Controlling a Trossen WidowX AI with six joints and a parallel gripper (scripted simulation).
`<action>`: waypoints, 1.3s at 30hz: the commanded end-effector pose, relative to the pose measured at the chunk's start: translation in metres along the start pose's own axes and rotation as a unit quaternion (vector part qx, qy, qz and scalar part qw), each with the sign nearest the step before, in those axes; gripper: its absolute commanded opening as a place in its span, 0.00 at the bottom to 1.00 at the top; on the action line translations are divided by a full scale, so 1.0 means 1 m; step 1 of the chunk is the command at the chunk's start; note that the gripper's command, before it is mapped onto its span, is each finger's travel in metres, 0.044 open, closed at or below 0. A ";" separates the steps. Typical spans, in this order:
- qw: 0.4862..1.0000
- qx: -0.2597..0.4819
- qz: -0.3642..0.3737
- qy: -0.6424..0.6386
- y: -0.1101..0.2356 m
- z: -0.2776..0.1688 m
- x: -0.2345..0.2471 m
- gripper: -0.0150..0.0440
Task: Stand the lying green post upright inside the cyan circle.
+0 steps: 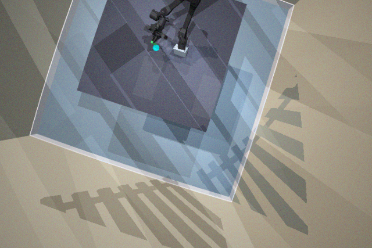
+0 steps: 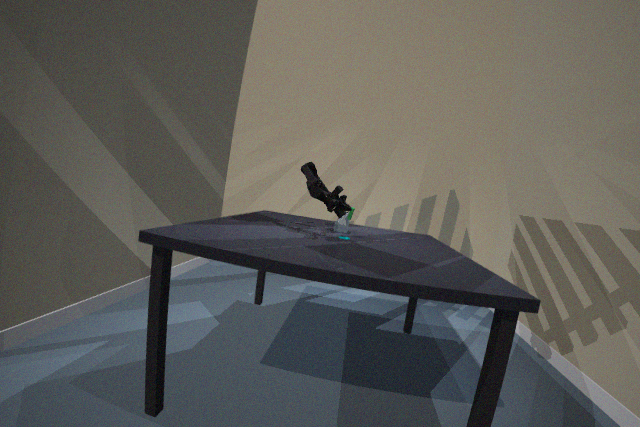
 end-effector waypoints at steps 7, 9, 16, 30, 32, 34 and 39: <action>0.999 -0.029 -0.028 0.021 0.005 0.000 0.000 0.29; 0.999 -0.034 -0.033 0.025 0.006 0.000 0.000 0.29; 0.997 -0.050 -0.051 0.039 0.009 0.000 0.000 0.29; 0.990 -0.079 -0.090 0.070 0.015 -0.001 0.001 0.29; 0.989 -0.083 -0.095 0.074 0.016 -0.001 0.001 0.29; 0.989 -0.084 -0.097 0.075 0.017 -0.001 0.001 0.29; 0.989 -0.084 -0.097 0.075 0.017 -0.001 0.001 0.29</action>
Point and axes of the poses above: the point midway between the two fingers, 35 mm back from their tips, its own y axis back along the fingers, its own x axis across the jaws, z = x × y, the point moved 3 cm from there along y, back along the fingers, and after that the axes turned 13 degrees about y, right-handed, at the moved point
